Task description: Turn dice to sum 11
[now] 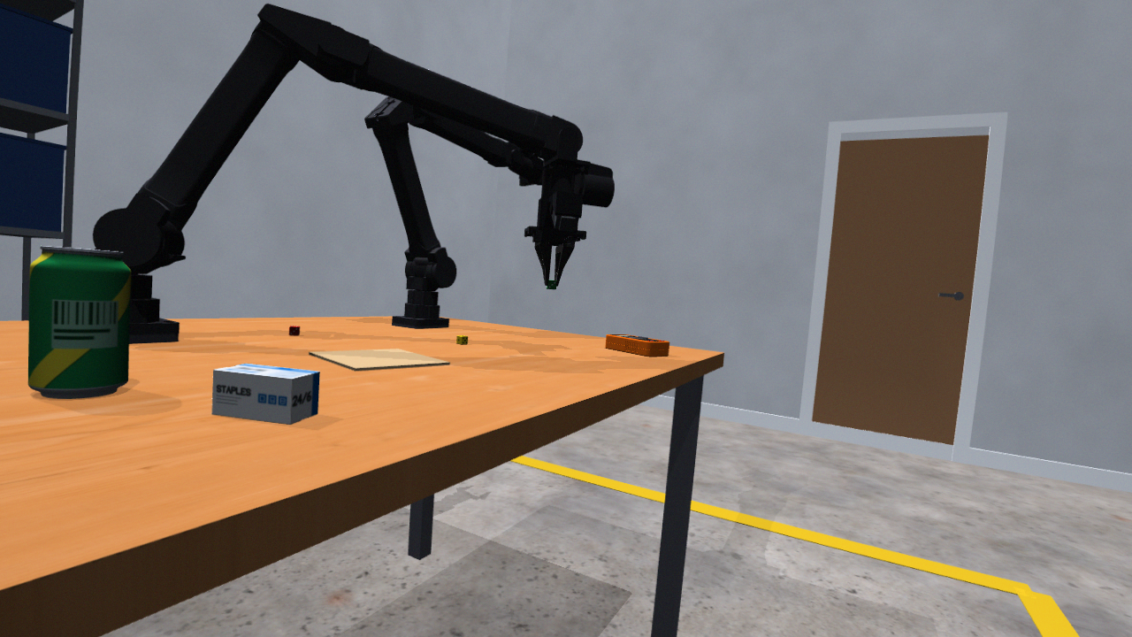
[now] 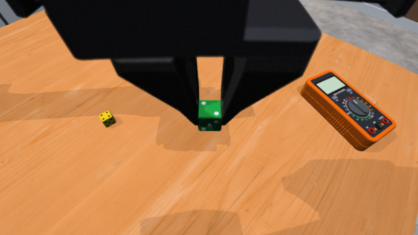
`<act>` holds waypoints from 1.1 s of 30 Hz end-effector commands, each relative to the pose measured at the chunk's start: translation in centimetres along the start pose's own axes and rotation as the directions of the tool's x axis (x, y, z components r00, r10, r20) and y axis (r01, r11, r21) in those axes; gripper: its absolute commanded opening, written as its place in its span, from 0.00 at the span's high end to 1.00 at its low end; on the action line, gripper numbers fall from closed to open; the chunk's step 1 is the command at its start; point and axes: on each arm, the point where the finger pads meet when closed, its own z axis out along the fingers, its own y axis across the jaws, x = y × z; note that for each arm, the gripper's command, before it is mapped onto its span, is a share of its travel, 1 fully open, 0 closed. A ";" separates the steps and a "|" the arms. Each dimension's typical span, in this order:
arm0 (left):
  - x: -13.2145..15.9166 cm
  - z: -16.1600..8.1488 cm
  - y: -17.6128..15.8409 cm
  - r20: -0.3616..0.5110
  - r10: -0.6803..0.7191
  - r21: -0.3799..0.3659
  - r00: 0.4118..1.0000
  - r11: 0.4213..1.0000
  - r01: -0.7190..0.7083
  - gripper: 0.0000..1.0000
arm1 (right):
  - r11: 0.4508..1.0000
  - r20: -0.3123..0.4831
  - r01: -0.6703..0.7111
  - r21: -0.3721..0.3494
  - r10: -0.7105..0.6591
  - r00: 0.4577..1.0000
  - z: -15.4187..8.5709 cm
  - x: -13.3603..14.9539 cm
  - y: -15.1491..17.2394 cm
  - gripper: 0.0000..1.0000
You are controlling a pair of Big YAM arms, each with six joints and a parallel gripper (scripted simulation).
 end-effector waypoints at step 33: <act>-3.7 0.7 0.7 0.069 -0.012 -0.013 0.998 1.000 0.013 0.00 | 0.987 0.003 -0.160 -0.013 0.160 0.987 0.4 -15.0 -30.6 0.89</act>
